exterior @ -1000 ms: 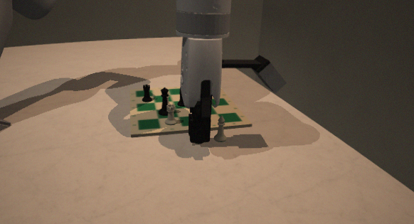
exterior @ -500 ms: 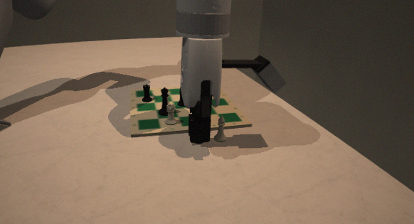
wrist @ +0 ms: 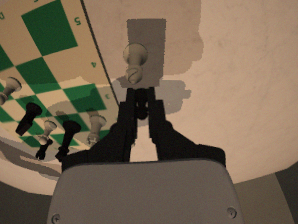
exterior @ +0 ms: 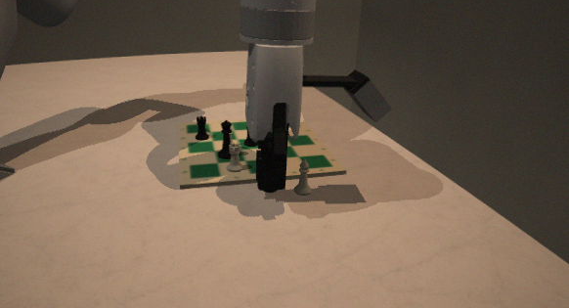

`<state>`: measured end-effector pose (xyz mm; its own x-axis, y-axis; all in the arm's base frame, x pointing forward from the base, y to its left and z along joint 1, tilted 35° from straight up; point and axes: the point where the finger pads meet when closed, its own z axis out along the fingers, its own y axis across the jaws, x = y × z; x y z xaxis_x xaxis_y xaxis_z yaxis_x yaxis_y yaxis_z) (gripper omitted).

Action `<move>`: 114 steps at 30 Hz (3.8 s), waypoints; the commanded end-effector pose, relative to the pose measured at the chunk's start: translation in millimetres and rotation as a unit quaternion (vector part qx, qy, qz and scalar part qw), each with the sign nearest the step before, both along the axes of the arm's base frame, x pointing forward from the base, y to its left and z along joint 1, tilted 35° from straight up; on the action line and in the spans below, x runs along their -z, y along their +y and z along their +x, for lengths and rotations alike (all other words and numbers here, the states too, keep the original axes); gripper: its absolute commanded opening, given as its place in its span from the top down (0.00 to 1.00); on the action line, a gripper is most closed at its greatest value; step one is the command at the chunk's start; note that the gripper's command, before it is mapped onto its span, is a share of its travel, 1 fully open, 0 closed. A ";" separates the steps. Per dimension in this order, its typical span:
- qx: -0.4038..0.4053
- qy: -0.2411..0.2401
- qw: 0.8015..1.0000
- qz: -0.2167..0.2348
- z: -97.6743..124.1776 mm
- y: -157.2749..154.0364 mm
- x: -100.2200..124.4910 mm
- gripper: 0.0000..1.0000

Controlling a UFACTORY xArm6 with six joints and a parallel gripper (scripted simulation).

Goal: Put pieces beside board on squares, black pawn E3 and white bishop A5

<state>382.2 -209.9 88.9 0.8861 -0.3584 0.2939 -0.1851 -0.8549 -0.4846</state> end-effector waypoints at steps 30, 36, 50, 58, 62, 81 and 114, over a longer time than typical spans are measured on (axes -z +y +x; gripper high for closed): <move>-0.028 -0.017 0.999 -0.020 -33.0 6.1 -104.2 1.00; -0.036 -0.021 0.999 -0.024 -33.0 17.4 -110.6 1.00; -0.036 -0.021 0.999 -0.024 -31.6 18.6 -108.0 1.00; -0.036 -0.021 0.999 -0.024 -21.2 27.4 -88.2 1.00; -0.036 -0.021 0.999 -0.024 -15.2 32.5 -76.8 1.00; -0.036 -0.021 0.999 -0.024 8.4 52.5 -32.1 1.00; -0.036 -0.021 0.999 -0.024 8.6 52.7 -31.7 1.00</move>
